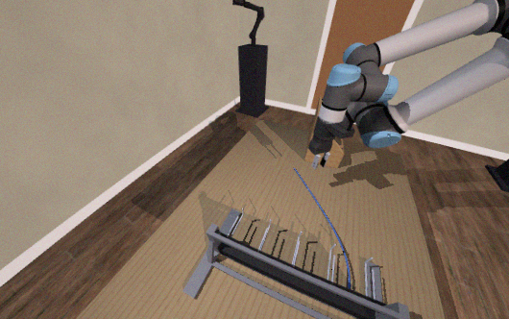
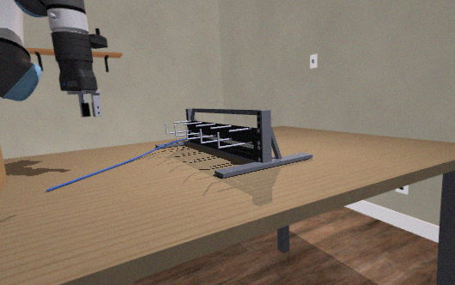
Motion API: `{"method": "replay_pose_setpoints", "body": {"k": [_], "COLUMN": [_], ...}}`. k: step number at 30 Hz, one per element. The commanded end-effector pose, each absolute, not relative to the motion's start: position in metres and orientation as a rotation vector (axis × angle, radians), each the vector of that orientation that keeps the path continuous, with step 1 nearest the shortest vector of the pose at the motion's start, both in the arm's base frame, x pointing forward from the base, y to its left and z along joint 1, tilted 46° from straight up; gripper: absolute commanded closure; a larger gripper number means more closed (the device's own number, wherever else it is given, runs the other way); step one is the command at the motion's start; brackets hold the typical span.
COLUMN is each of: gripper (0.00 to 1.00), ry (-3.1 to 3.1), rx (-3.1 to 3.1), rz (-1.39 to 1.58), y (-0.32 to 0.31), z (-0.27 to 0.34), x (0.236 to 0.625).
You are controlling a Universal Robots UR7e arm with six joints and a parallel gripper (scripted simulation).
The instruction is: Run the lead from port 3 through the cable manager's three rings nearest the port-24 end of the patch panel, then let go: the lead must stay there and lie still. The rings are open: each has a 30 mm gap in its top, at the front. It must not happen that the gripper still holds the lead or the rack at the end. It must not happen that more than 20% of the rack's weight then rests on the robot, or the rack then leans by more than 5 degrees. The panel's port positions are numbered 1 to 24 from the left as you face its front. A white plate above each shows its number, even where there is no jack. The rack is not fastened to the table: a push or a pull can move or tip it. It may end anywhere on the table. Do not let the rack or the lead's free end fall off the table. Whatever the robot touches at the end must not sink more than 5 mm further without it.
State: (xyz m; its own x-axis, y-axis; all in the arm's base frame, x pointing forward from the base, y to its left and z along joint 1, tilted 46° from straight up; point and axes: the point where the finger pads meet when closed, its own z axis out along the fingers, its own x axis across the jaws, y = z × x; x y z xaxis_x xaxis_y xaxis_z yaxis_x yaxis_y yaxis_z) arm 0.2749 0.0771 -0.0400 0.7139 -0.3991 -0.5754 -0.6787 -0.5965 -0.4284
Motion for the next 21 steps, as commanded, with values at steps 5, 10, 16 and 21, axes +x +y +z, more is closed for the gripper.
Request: {"method": "replay_pose_setpoints", "body": {"k": [5, 10, 16, 21], "gripper": [0.33, 0.33, 0.33, 0.33], "ry": [0.816, 0.816, 0.816, 0.816], "rx": [-2.275, -2.275, -2.275, -2.275], "rz": [0.564, 0.564, 0.564, 0.564], "y": [0.079, 0.086, 0.098, 0.106], "z": [-0.043, -0.049, -0.062, -0.069], "x": [0.275, 0.273, 0.27, 0.268]}}
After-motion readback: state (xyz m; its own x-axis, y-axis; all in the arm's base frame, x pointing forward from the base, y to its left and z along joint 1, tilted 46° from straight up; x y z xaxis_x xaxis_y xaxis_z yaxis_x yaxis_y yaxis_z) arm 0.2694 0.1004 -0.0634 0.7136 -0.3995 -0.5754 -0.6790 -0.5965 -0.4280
